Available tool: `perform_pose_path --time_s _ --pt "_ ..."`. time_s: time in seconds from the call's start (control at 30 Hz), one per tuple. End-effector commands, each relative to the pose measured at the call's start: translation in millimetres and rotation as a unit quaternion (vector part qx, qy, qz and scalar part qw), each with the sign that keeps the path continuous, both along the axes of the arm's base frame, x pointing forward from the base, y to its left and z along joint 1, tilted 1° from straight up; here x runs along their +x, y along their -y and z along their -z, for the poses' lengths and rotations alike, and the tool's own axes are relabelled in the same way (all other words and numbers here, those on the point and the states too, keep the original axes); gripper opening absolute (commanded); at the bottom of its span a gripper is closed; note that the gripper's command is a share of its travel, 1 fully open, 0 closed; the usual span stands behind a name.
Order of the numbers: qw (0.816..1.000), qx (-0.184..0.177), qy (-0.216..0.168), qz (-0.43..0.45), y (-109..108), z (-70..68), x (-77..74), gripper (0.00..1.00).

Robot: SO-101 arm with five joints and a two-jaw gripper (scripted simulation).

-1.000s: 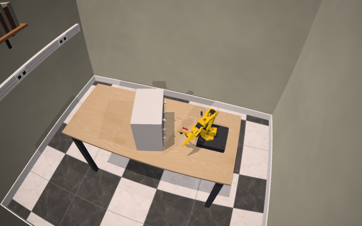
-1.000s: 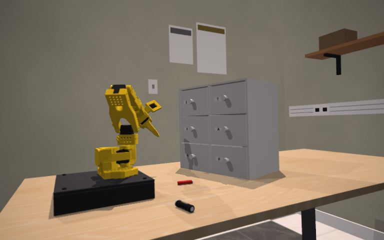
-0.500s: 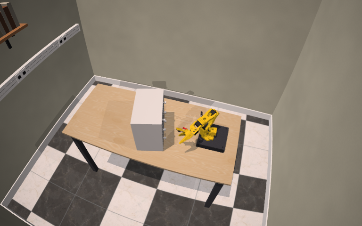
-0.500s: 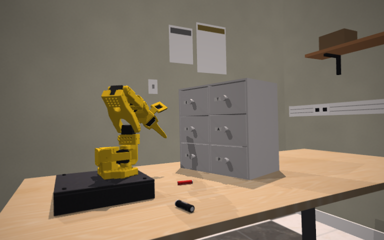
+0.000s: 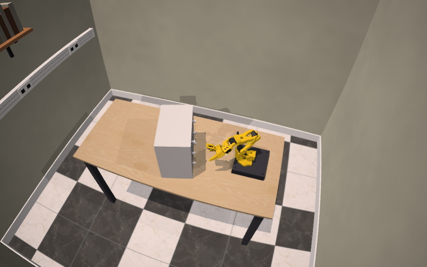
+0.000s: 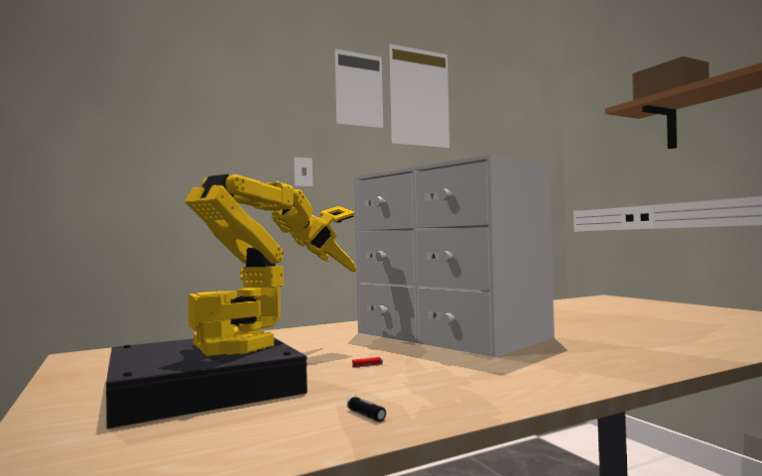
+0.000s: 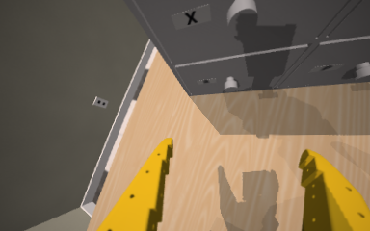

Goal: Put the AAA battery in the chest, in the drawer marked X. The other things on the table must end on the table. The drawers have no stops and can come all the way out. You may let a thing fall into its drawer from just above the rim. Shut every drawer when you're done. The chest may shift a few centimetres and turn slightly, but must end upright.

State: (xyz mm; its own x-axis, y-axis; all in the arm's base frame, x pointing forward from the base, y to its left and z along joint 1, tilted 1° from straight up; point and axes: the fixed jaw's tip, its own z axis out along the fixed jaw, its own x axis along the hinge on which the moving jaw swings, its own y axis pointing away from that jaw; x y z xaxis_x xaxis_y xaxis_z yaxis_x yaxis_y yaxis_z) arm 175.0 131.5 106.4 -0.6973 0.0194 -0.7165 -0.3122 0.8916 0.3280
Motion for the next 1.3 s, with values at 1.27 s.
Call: perform_pose_path --time_s 1.27 --pt "0.968 -0.209 -0.118 0.07 109 18.3 -27.4 0.5"
